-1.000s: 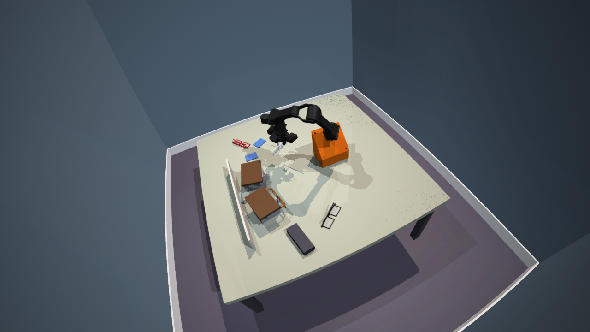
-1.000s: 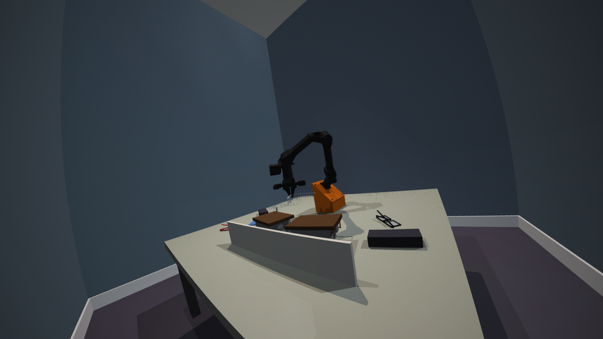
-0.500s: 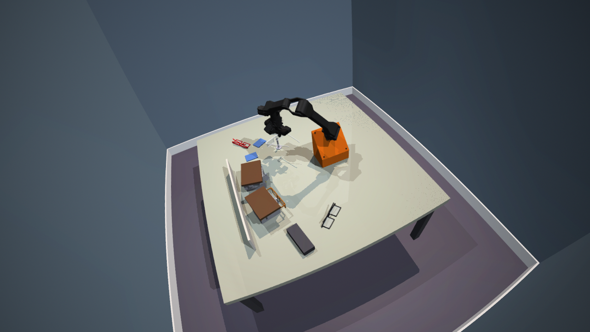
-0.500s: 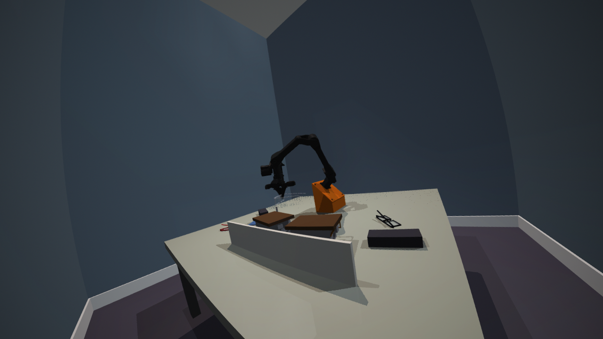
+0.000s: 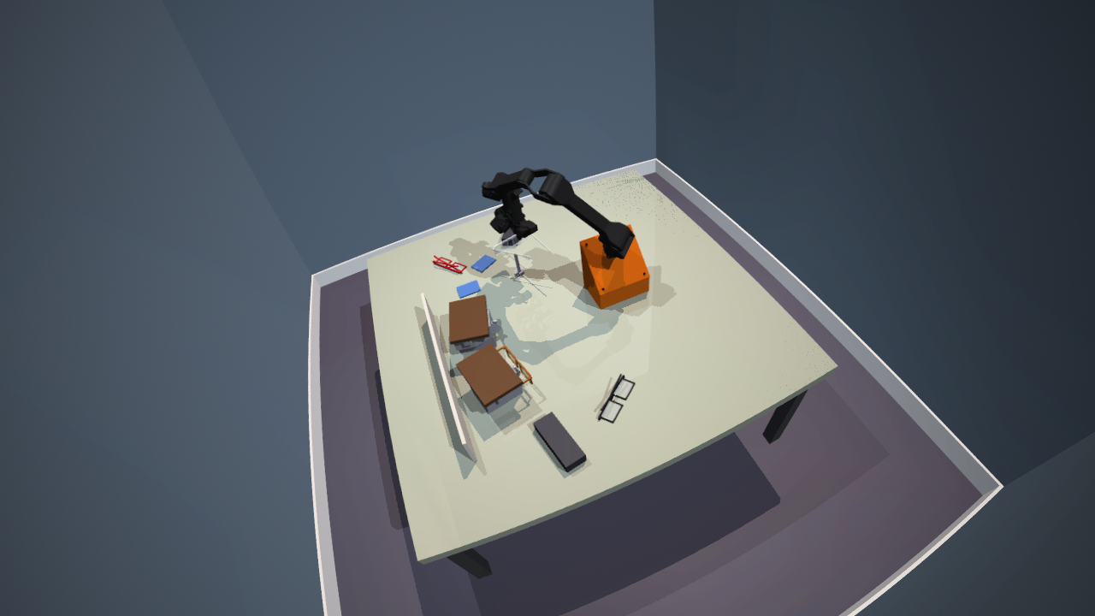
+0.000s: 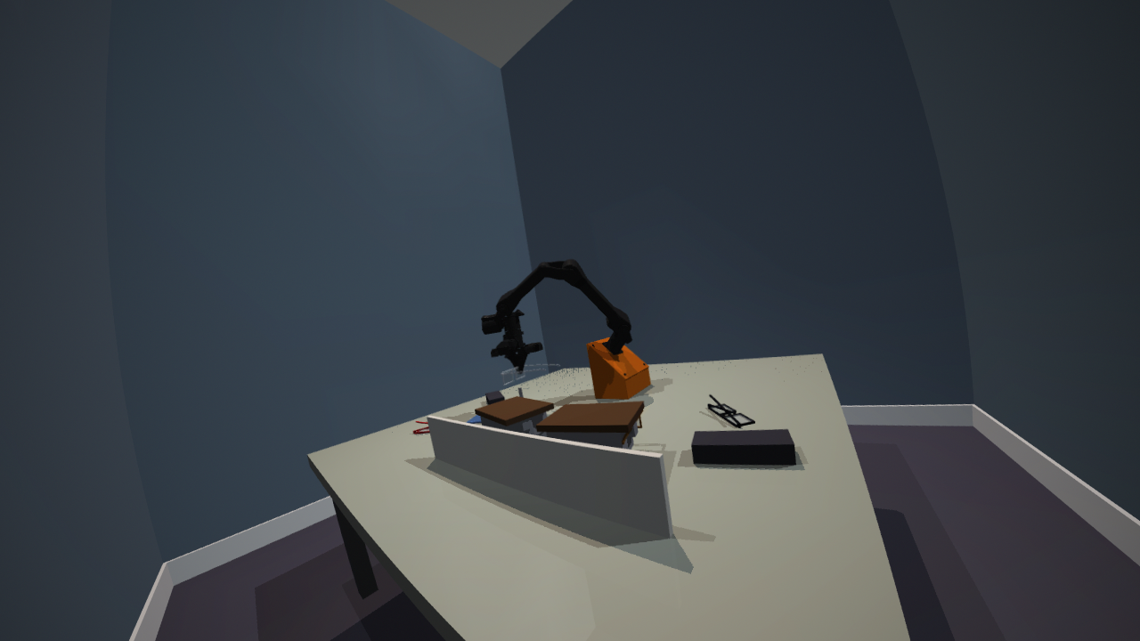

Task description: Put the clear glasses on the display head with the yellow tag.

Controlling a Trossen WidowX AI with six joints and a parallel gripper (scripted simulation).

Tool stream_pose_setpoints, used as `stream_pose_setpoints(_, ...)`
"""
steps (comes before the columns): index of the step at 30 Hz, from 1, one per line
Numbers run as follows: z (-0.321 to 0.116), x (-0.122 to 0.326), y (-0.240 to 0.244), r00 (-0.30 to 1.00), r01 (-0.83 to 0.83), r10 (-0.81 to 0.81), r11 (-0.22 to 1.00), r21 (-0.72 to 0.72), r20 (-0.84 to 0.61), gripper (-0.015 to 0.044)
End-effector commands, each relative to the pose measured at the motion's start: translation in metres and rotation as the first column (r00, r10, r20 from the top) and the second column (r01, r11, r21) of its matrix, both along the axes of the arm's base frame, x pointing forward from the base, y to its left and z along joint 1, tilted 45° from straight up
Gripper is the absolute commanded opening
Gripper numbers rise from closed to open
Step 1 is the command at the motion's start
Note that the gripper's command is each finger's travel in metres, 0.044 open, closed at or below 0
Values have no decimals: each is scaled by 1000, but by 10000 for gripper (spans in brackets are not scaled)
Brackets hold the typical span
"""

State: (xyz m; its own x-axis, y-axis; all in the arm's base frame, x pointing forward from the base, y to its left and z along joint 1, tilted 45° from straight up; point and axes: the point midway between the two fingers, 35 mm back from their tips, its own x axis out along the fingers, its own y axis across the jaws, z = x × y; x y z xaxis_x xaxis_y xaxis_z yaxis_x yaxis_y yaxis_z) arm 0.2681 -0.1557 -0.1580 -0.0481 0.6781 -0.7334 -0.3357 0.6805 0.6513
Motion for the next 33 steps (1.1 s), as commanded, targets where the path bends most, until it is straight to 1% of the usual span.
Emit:
stream_pose_setpoints(1,-15,-6,-15,1000,23,-23,1000,-5,-16,0)
stream_pose_setpoints(7,-37,-18,-30,997,57,-57,998,-1,-49,0)
stream_pose_setpoints(17,-38,-18,-31,997,59,-58,998,-1,-50,0)
stream_pose_setpoints(21,-48,-18,-22,997,59,-59,998,-1,-50,0)
stream_pose_setpoints(27,-78,-20,8,997,59,-58,998,1,-49,0)
stream_pose_setpoints(33,-82,-21,11,997,58,-58,998,1,-49,0)
